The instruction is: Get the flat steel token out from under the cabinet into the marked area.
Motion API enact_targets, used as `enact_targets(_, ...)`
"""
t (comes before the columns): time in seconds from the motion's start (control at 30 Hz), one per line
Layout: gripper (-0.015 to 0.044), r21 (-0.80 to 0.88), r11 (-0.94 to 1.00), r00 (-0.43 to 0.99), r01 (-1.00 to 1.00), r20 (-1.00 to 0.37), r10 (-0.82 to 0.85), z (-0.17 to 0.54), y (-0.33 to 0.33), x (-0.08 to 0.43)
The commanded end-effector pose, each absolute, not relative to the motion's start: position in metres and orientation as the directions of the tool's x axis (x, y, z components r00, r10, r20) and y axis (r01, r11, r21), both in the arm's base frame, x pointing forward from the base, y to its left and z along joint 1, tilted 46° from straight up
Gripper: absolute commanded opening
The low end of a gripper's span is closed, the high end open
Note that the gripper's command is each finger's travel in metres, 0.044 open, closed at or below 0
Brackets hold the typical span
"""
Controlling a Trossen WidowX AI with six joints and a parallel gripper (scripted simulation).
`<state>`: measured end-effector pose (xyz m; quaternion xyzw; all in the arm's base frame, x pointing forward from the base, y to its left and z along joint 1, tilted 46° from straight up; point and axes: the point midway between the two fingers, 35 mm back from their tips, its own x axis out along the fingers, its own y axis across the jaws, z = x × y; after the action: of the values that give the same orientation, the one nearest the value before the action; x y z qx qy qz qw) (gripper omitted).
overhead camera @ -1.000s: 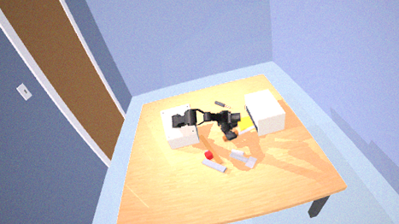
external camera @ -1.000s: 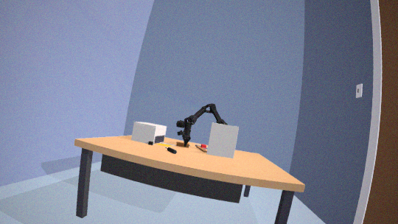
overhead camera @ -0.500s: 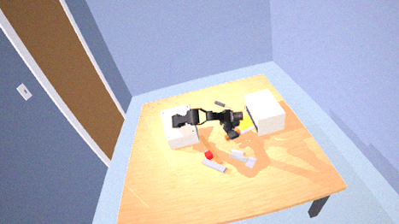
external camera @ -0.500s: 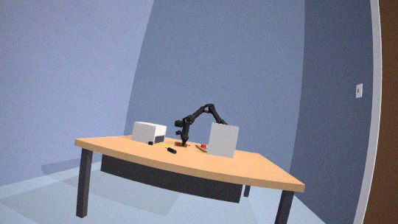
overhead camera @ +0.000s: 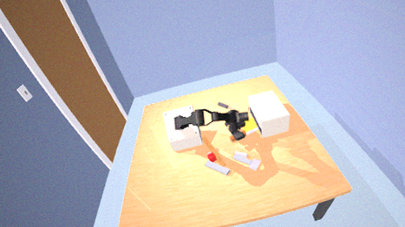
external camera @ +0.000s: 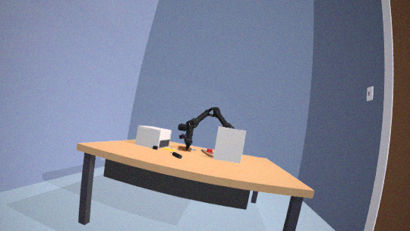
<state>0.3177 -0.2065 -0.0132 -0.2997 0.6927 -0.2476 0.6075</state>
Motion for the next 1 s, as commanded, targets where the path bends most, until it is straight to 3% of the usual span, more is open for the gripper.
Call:
enact_targets(0.0,0.0,-0.71,0.696,-0.081,-0.109,-0.691,-0.718,-0.013,-0.207,0.324)
enact_targets(0.97,0.0,-0.71,0.696,-0.08,-0.108,-0.691,-0.718,-0.017,-0.207,0.352)
